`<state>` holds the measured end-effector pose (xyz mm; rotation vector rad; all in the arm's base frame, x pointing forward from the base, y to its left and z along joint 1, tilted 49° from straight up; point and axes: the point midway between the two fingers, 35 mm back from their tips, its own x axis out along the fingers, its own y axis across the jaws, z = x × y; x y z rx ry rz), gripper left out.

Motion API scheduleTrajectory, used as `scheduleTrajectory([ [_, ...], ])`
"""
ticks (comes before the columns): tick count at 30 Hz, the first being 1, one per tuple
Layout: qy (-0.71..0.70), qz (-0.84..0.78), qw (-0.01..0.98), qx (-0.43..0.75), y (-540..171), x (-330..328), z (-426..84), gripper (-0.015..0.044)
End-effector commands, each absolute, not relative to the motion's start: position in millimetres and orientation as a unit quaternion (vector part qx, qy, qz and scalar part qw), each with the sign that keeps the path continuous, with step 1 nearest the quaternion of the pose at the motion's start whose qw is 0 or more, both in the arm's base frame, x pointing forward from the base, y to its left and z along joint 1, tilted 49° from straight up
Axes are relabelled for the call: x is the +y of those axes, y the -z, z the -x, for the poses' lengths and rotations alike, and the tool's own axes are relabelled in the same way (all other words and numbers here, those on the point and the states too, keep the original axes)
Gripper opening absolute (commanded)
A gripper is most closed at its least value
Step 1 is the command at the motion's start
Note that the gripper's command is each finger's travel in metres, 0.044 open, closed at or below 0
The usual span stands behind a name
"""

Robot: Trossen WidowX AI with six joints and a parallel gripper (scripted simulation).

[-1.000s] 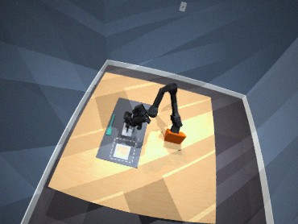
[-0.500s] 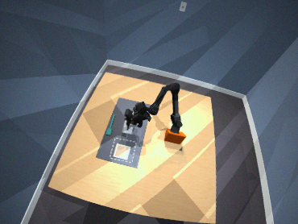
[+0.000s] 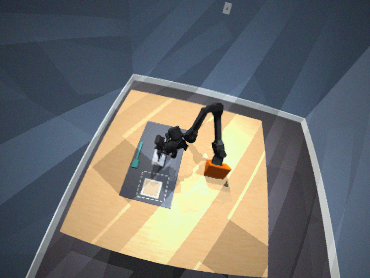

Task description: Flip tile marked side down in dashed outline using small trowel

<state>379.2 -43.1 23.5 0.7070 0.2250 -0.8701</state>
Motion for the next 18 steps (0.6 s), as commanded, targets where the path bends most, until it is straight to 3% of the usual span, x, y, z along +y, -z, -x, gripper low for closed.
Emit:
scheduleTrajectory([
  [1,0.405,-0.336,0.844,0.107,-26,-40,-381,0.0],
  [18,0.411,-0.327,0.84,0.134,-34,-67,-386,0.0],
])
